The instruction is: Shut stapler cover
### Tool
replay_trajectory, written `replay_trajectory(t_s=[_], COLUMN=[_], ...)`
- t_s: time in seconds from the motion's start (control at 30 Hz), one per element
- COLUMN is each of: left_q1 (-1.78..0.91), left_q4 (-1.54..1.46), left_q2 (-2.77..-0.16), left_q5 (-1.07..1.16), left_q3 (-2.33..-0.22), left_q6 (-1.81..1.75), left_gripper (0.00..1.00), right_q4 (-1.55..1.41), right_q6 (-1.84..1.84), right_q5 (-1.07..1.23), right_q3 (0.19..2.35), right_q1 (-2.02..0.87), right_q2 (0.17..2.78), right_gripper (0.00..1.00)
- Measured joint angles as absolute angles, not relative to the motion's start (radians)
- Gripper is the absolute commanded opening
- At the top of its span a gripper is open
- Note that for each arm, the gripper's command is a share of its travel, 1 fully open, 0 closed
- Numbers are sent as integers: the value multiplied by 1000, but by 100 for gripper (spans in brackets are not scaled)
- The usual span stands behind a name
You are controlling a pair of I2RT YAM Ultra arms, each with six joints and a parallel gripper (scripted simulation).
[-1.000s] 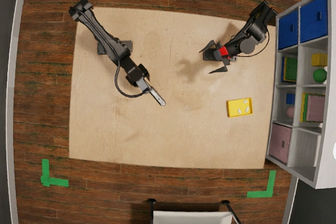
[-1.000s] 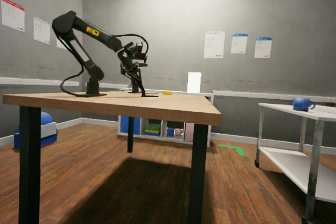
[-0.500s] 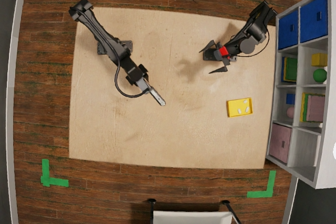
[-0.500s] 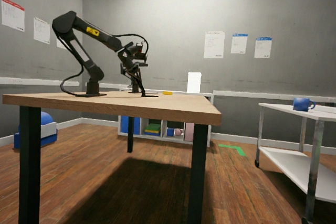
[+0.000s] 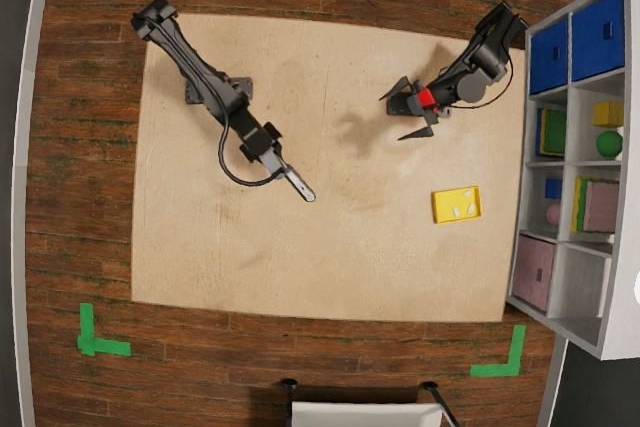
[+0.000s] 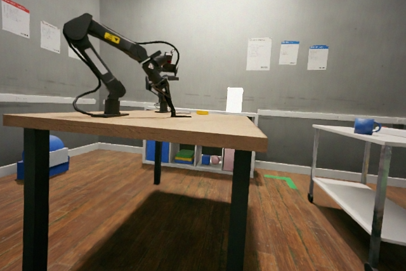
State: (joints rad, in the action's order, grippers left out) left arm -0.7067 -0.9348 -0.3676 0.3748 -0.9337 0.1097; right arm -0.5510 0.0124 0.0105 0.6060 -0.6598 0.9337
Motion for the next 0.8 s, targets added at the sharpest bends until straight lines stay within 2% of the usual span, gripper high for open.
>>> replay_trajectory(t_s=[0.8], left_q1=[-707], left_q4=[-935], left_q2=[-368], left_q5=[375], left_q3=[-934], left_q6=[110], left_gripper=[100], right_q4=[-820], right_q6=[12], right_q5=[10], right_q3=[948], right_q1=[-660], right_q2=[1272], right_gripper=[0])
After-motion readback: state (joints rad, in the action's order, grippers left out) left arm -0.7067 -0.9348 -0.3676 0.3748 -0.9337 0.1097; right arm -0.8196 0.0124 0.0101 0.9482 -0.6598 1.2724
